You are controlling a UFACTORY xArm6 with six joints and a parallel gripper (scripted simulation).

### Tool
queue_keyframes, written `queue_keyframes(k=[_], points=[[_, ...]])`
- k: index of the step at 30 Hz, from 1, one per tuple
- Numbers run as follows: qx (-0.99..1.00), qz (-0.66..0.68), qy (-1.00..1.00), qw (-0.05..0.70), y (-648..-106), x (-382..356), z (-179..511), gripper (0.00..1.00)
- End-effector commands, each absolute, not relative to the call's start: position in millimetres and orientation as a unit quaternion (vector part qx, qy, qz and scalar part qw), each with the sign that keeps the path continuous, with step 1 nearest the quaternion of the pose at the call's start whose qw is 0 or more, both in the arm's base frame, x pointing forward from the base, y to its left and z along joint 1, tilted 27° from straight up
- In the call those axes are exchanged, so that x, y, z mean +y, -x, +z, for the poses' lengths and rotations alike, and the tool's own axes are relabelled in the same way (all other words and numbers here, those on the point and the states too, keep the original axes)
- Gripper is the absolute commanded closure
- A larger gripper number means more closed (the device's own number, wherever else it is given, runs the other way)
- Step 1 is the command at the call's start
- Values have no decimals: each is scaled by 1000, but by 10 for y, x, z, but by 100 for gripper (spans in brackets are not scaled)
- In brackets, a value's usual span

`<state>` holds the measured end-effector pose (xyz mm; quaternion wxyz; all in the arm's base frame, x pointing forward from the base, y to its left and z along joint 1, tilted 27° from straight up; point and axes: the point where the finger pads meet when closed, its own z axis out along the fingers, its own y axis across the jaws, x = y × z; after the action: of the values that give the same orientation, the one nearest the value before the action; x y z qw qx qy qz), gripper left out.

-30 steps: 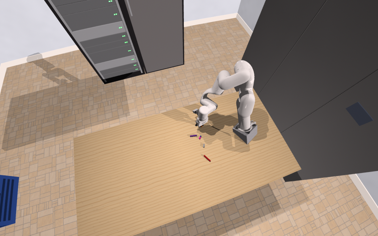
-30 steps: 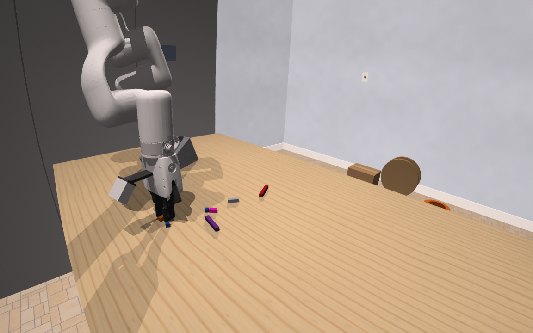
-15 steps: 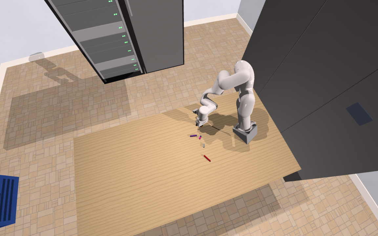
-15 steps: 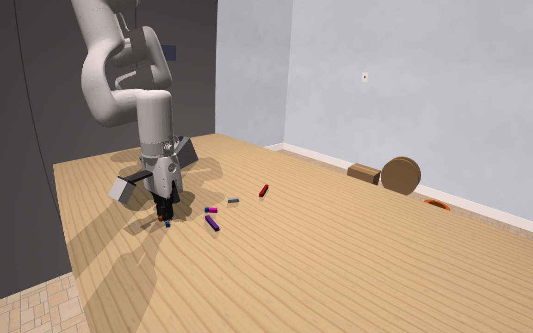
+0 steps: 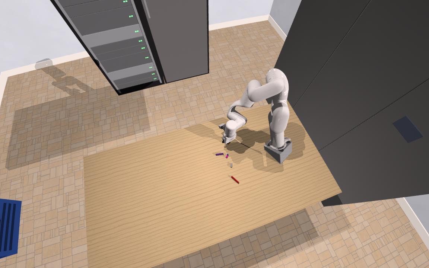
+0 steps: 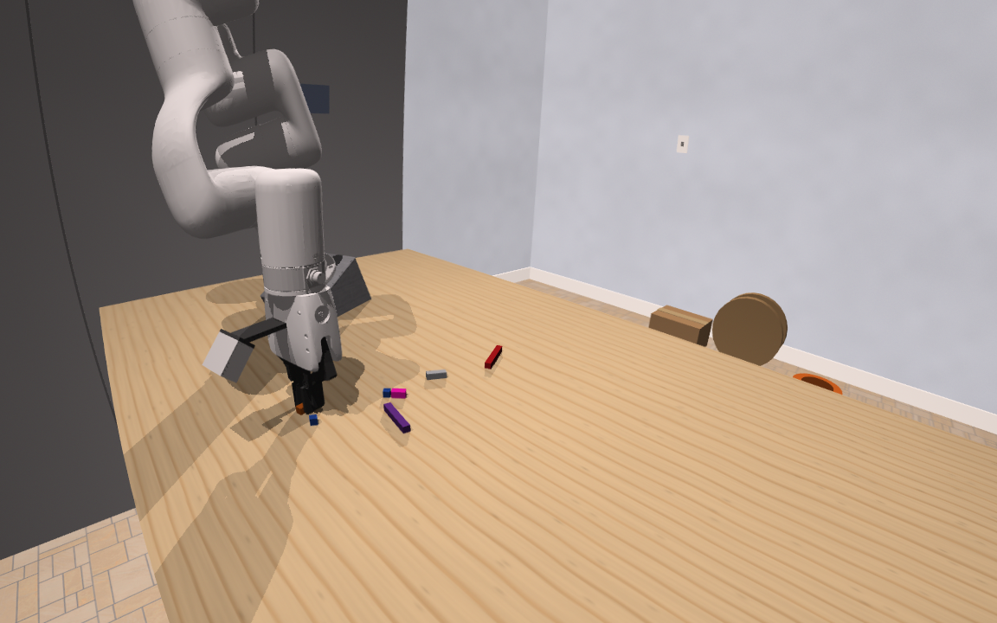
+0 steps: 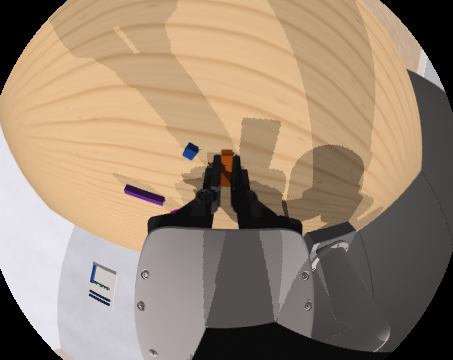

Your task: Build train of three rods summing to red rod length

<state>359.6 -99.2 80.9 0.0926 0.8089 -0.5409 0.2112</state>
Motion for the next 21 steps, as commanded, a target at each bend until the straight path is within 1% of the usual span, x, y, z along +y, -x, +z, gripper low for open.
queue_keyframes(k=[1, 14, 21], points=[[-541, 212, -809, 92, -3605, -991, 818, 96], [-541, 212, -809, 92, -3602, -987, 829, 96], [-541, 212, -809, 92, -3536, -885, 1069, 96]])
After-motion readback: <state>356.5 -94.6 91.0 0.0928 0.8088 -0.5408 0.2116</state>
